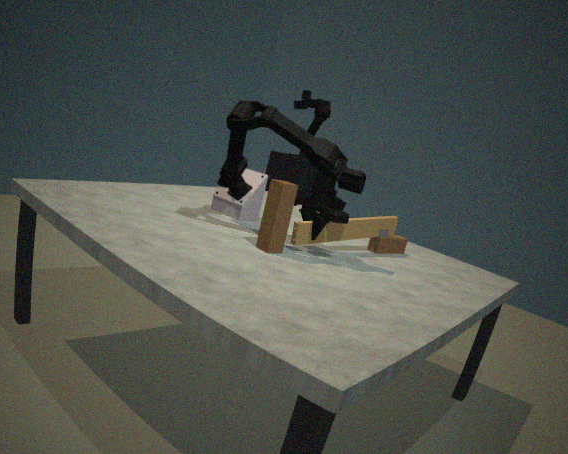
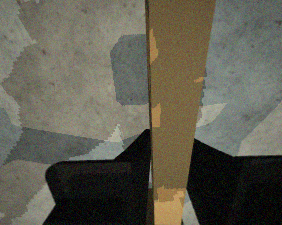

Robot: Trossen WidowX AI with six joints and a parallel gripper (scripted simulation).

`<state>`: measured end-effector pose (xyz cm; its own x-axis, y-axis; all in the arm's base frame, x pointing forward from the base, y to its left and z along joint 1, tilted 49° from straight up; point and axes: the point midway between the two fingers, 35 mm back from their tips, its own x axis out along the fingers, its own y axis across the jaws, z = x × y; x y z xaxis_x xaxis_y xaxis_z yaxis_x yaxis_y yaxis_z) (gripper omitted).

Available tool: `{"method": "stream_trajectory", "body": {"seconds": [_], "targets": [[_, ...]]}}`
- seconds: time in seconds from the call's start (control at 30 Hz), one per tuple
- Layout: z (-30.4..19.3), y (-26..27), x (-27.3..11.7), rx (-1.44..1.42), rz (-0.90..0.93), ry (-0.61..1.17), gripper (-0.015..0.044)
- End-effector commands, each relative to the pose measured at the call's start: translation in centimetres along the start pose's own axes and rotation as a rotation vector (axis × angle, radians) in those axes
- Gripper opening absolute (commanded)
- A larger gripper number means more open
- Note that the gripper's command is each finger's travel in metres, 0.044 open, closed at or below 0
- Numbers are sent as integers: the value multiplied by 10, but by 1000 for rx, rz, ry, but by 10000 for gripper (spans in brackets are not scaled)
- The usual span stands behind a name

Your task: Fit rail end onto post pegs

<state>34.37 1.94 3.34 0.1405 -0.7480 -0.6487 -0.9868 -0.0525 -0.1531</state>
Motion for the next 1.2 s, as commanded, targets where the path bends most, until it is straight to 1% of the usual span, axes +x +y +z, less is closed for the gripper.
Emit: {"method": "stream_trajectory", "body": {"seconds": [0.0,1.17], "targets": [[3,-2,-7,1,-9,-13,0],[3,-1,-24,1,-9,-13,0]]}}
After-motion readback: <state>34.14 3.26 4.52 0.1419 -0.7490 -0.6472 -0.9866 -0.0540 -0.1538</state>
